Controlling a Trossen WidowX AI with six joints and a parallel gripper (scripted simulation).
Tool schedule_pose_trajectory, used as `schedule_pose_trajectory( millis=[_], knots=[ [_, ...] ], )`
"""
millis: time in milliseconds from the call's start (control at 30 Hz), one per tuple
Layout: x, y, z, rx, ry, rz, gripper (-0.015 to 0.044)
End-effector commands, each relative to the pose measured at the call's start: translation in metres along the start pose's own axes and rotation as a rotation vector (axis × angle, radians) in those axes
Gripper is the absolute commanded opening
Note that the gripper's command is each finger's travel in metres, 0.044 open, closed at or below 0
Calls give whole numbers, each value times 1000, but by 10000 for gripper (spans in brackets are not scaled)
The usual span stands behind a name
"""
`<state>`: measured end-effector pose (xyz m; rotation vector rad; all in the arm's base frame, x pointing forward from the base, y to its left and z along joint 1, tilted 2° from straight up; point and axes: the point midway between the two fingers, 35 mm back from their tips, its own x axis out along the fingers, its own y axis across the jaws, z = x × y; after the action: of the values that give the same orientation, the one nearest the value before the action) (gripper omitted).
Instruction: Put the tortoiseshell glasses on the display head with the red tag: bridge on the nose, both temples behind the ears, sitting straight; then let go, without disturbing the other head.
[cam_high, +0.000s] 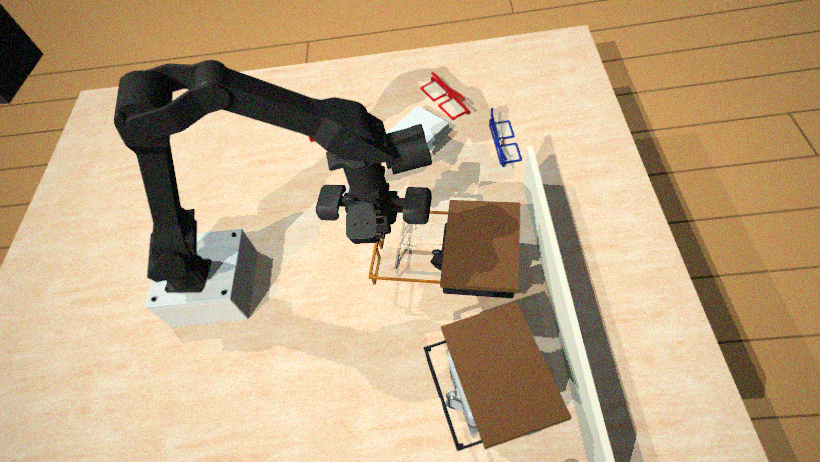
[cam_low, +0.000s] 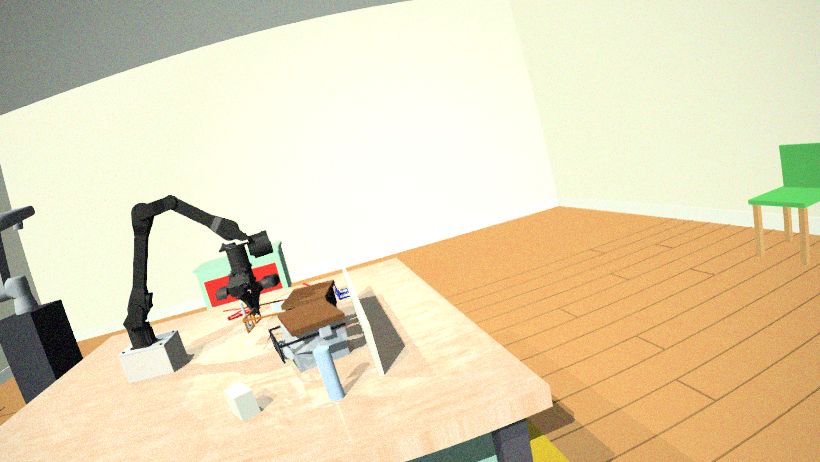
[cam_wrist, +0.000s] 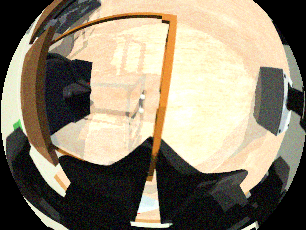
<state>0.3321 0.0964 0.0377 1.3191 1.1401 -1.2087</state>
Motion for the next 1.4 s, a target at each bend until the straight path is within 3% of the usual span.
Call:
schedule_pose_trajectory(
  millis=[0, 1367],
  knots=[
    [-1, 7, 1, -1, -3, 5, 0],
    [-1, 58, 1, -1, -3, 9, 0]
  ],
)
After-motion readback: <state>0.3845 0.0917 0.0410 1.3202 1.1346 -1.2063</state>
